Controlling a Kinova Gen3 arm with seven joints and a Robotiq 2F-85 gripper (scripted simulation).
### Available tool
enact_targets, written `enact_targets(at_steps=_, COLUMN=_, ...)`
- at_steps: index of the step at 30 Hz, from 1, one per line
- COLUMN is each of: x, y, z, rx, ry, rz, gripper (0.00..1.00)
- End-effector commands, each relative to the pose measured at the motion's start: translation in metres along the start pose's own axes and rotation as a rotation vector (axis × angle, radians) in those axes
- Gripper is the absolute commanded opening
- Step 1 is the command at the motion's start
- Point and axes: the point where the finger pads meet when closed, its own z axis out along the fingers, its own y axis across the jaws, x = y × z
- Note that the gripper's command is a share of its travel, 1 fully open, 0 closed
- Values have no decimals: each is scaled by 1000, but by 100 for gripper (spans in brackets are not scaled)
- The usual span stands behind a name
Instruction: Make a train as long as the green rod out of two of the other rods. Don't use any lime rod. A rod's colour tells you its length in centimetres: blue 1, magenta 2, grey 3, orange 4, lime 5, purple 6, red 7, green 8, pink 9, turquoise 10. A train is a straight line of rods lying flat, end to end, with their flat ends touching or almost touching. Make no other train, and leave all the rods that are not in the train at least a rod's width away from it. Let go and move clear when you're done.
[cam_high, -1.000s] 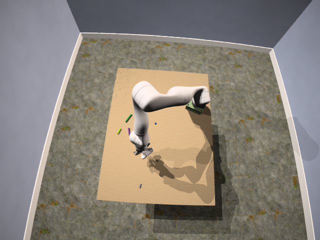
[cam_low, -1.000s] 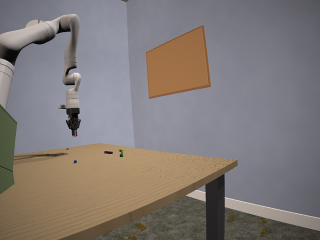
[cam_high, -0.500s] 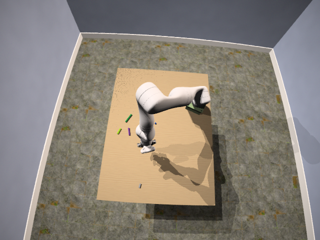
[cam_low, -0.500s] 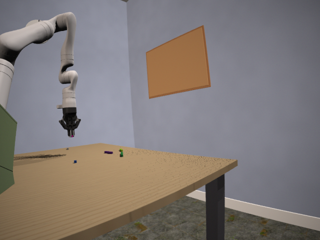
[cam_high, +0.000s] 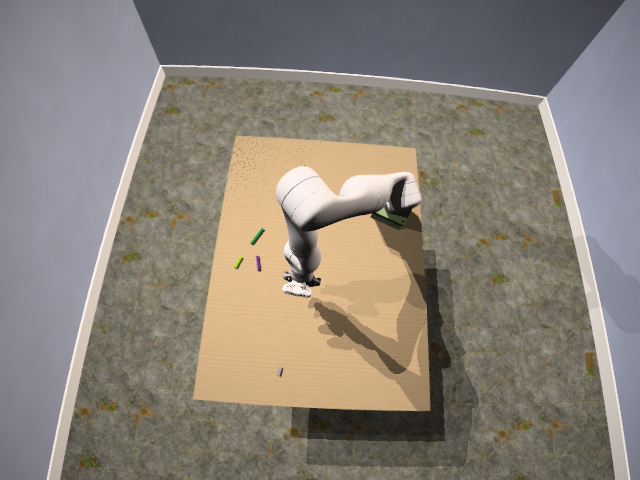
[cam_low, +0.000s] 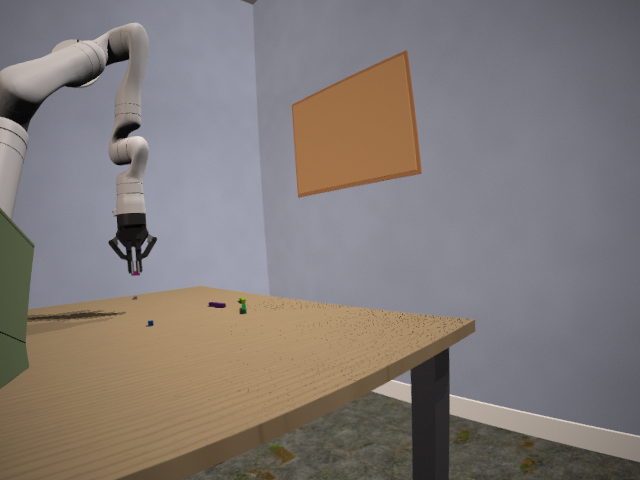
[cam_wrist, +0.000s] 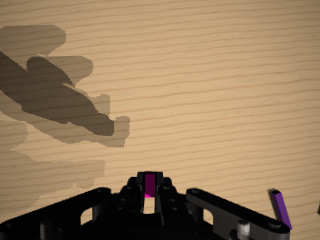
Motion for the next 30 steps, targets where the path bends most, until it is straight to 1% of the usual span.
enact_targets(at_steps=1, x=-6, y=-6, z=0, rx=2, ry=-4, rz=41, gripper=5)
enact_targets(at_steps=4, x=-9, y=-8, z=-1, rx=1, ry=-3, rz=83, gripper=5)
enact_targets(at_steps=8, x=-11, y=-9, z=-1, rx=1, ry=-3, rz=106, gripper=5)
enact_targets(at_steps=30, x=-11, y=-9, z=1, rx=1, ry=-3, rz=108, gripper=5)
